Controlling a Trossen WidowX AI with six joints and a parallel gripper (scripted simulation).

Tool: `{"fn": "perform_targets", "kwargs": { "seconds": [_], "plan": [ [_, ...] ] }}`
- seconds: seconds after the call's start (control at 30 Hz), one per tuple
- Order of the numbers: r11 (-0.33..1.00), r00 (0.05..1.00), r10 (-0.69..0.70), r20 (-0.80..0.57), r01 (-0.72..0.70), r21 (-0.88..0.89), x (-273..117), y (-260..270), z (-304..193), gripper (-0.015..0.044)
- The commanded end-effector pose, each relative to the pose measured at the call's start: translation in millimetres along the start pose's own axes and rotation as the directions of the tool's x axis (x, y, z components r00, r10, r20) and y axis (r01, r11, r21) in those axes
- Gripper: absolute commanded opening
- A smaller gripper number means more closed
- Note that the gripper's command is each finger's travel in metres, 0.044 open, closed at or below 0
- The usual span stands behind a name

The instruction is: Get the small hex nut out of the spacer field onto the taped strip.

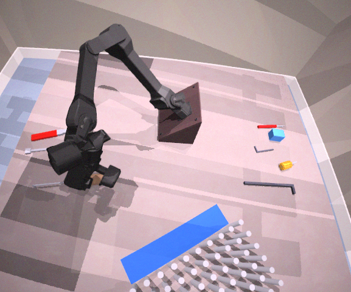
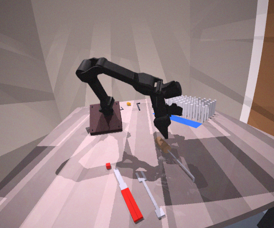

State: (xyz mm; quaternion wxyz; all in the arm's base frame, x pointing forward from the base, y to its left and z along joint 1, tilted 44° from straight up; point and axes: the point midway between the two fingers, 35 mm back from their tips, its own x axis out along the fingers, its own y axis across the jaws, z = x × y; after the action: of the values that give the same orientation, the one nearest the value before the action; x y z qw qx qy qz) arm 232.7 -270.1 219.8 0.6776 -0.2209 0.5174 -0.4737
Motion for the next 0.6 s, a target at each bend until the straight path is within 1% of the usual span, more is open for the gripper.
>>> {"fn": "perform_targets", "kwargs": {
  "seconds": [0.0, 0.13, 0.23, 0.4, 0.57],
  "plan": [
    [0.790, 0.994, -0.104, 0.030, 0.100, -0.605, -0.1, 3.3, -2.7, 0.0440],
    [0.527, 0.987, -0.156, 0.043, 0.120, -0.841, -0.9, 4.3, -3.9, 0.0440],
    [0.352, 0.981, -0.189, 0.050, 0.115, -0.929, -1.8, 4.9, -5.2, 0.0440],
    [0.059, 0.971, -0.234, 0.056, 0.072, -0.996, -3.6, 5.7, -8.0, 0.0440],
    [-0.230, 0.960, -0.274, 0.059, -0.006, -0.973, -5.7, 6.5, -11.3, 0.0440]
  ]
}}
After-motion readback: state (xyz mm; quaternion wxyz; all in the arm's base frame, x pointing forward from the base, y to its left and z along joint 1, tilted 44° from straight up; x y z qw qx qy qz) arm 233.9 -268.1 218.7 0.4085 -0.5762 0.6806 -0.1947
